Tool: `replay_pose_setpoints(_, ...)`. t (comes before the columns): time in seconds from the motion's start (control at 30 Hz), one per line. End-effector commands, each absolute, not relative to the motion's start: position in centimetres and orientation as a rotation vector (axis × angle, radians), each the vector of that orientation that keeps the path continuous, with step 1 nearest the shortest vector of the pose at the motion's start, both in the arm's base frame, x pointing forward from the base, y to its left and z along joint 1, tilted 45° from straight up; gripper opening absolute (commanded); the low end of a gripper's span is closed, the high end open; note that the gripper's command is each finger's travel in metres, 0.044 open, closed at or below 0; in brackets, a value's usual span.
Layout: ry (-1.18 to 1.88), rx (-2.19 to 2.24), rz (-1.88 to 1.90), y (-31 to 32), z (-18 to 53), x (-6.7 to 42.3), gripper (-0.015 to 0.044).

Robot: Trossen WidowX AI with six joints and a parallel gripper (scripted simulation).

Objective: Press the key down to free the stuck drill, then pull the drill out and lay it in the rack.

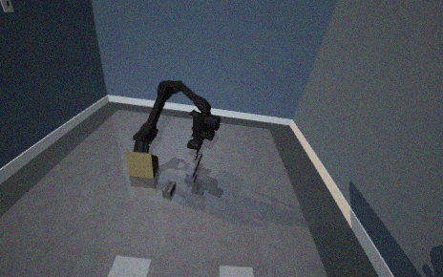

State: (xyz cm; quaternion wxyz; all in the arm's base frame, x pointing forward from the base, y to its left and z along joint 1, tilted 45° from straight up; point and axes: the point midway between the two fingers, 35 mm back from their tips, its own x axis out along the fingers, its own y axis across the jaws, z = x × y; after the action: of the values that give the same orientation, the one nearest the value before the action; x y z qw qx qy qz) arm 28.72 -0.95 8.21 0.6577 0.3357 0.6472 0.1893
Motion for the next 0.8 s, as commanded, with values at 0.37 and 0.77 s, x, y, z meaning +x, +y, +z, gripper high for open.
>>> replay_pose_setpoints(0.37,1.509,0.766,0.461,0.95,7.11,28.17,0.0)
replay_pose_setpoints(0.77,1.509,0.766,0.461,1.26,6.91,28.18,0.0)
